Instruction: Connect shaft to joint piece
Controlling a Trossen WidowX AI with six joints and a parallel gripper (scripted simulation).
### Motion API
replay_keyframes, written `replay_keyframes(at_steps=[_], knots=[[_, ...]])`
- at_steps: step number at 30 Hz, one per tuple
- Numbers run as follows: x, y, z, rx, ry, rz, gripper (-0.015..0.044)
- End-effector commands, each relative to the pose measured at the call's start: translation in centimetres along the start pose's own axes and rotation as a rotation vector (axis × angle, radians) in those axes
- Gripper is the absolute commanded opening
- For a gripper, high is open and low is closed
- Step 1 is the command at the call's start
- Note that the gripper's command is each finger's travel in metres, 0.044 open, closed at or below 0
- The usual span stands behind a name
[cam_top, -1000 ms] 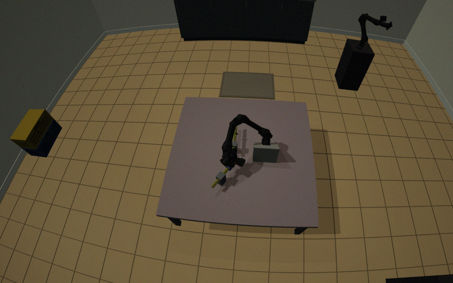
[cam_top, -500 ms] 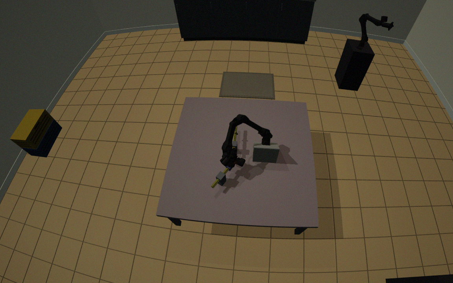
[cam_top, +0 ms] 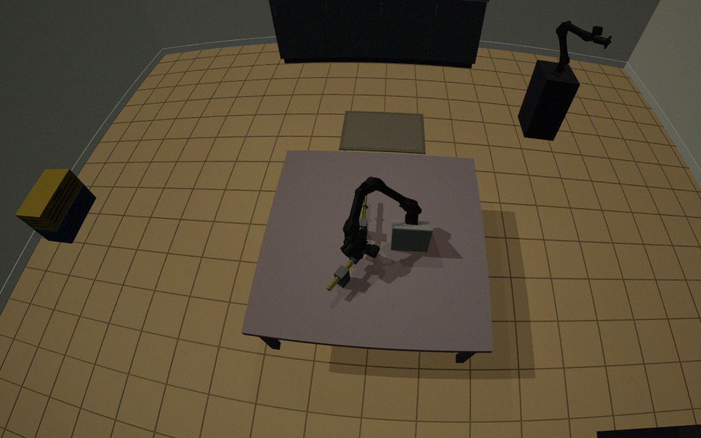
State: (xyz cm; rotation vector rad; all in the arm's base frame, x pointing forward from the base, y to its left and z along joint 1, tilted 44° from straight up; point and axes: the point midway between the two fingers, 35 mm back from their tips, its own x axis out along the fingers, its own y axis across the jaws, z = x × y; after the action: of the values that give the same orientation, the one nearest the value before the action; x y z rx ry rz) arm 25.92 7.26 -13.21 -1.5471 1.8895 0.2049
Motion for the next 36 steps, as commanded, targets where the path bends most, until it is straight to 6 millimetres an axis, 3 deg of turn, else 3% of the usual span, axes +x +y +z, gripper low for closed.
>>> replay_keyframes(at_steps=[1,6,9,20,36], knots=[[0.00,0.01,-0.01,0.000,0.000,0.001,0.0000],[0.00,0.01,-0.01,0.000,0.000,0.001,0.0131],[0.00,0.01,-0.01,0.000,0.000,0.001,0.0147],[0.00,0.01,-0.01,0.000,0.000,0.001,0.0436],[-0.18,0.04,-0.08,0.001,-0.042,0.009,0.0440]])
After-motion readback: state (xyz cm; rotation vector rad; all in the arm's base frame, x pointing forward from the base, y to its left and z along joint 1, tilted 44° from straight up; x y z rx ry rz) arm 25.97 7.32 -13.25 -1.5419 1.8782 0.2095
